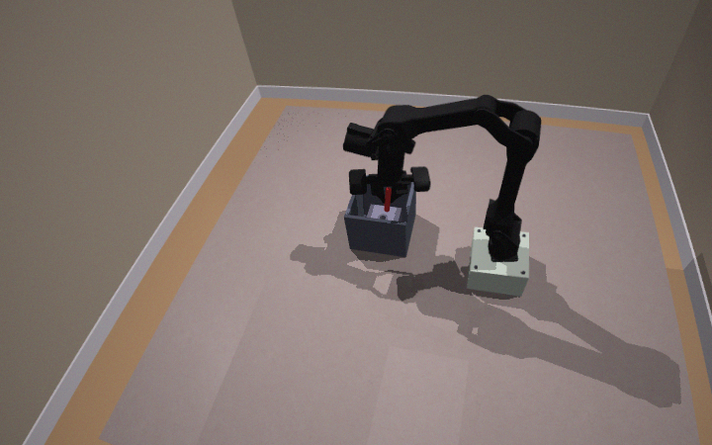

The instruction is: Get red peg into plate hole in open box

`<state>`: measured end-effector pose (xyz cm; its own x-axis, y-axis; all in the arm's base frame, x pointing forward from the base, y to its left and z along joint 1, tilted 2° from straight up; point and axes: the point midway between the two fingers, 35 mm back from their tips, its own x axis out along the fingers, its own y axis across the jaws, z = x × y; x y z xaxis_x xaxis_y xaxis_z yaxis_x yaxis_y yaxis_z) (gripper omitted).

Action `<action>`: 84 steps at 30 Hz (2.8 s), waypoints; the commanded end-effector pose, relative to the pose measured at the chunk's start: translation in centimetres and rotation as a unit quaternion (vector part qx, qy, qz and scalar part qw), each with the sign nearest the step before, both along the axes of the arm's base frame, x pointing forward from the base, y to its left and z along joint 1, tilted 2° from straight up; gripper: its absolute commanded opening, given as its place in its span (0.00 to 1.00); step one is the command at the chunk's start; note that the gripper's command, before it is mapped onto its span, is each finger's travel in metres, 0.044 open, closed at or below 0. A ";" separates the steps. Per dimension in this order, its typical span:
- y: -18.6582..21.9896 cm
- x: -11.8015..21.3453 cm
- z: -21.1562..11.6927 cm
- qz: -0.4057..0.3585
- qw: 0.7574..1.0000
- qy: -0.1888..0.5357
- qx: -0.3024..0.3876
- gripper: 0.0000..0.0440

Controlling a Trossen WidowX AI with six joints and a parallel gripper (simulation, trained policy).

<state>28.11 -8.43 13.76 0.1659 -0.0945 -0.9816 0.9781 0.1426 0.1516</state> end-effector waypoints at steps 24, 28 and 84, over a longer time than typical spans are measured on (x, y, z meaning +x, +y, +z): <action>-4.1 1.7 -5.6 0.000 1.000 0.012 0.013 0.00; -4.3 2.0 -6.6 0.007 1.000 0.015 0.016 0.00; -8.7 6.9 3.7 0.069 0.978 -0.150 0.126 0.53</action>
<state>34.80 -16.93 16.04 0.4113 0.1891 -0.8917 0.8787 0.1778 0.4430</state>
